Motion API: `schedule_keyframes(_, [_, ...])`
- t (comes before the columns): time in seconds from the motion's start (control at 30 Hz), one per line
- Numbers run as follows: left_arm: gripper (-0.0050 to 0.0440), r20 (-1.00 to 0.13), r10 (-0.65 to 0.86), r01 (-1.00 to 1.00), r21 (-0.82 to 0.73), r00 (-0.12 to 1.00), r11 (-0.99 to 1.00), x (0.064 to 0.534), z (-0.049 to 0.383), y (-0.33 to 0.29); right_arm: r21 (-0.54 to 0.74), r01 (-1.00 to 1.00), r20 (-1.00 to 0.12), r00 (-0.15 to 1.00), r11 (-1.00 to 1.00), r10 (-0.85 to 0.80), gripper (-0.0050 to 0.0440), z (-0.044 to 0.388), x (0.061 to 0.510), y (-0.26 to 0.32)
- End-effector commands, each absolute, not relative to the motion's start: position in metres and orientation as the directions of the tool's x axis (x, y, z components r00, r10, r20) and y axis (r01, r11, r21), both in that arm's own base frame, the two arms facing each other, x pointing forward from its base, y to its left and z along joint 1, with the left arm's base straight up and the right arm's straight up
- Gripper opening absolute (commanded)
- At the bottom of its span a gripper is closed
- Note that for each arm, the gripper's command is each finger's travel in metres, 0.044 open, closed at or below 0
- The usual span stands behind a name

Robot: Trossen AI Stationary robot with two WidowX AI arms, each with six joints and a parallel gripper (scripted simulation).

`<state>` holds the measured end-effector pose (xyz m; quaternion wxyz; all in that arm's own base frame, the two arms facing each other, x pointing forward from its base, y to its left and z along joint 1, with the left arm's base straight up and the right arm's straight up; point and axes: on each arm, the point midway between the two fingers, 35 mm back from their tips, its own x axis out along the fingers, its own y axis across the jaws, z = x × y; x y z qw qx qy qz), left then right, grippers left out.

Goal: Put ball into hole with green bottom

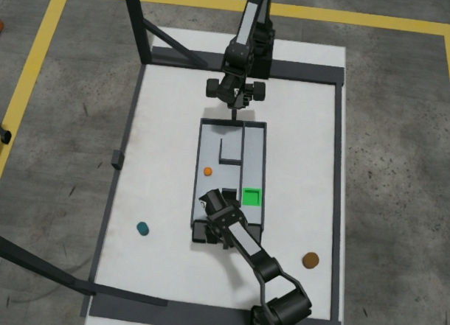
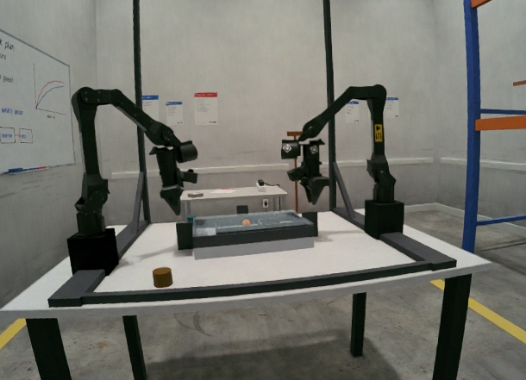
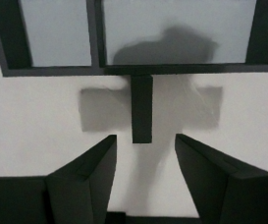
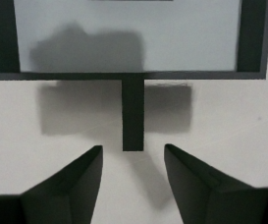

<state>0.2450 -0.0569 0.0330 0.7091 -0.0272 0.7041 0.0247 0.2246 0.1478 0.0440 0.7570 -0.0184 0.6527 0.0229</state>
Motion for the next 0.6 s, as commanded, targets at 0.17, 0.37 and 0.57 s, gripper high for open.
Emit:
schedule_keyframes(0.17, [0.0181,-1.0,0.0,-0.081,-0.001,0.019,0.997,0.248,0.021,-0.056,0.019,-0.064,-0.983,0.181,0.998,0.03,0.0181,0.053,0.232,0.154])
schedule_keyframes(0.37, [0.0181,-1.0,0.0,-0.082,-0.002,0.02,0.997,0.249,0.016,-0.056,0.019,-0.064,-0.983,0.181,0.998,0.03,0.0181,0.053,0.232,0.154])
schedule_keyframes(0.57, [0.0181,-1.0,0.0,-0.083,-0.002,0.02,0.997,0.249,0.005,-0.056,0.019,-0.064,-0.983,0.181,0.998,0.03,0.0181,0.053,0.232,0.154])
